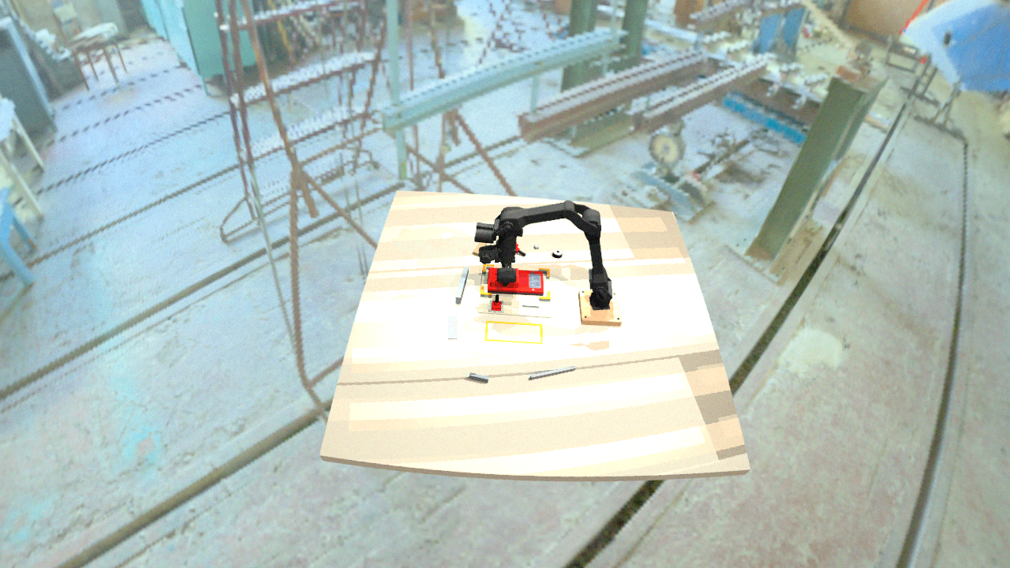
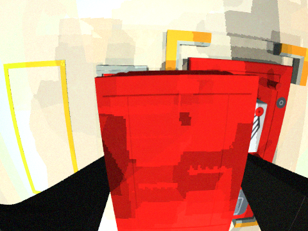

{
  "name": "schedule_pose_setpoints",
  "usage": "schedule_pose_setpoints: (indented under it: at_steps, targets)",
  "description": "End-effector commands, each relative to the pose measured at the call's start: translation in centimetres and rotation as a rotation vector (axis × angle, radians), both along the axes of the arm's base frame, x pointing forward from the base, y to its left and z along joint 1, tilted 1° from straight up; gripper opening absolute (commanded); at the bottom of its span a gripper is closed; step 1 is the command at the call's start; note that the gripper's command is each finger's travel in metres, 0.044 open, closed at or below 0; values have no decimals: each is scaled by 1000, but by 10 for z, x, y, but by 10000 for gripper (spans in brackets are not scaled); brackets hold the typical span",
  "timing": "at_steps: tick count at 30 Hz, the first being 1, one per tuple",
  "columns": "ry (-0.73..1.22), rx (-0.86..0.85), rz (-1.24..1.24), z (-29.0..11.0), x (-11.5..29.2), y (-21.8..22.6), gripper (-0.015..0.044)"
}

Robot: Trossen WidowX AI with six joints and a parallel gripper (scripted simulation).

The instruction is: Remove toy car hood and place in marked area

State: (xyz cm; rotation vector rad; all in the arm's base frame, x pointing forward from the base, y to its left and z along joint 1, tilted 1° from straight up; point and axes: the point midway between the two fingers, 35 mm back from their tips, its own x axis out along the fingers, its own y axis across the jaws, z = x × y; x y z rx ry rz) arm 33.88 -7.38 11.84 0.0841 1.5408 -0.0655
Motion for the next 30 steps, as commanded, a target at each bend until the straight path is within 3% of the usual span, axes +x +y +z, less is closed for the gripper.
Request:
schedule_pose_setpoints:
  at_steps: [1,30]
  targets:
    - [-9,3,4,3,2,16,0]
    - [-2,16,-35,8,-14,139,0]
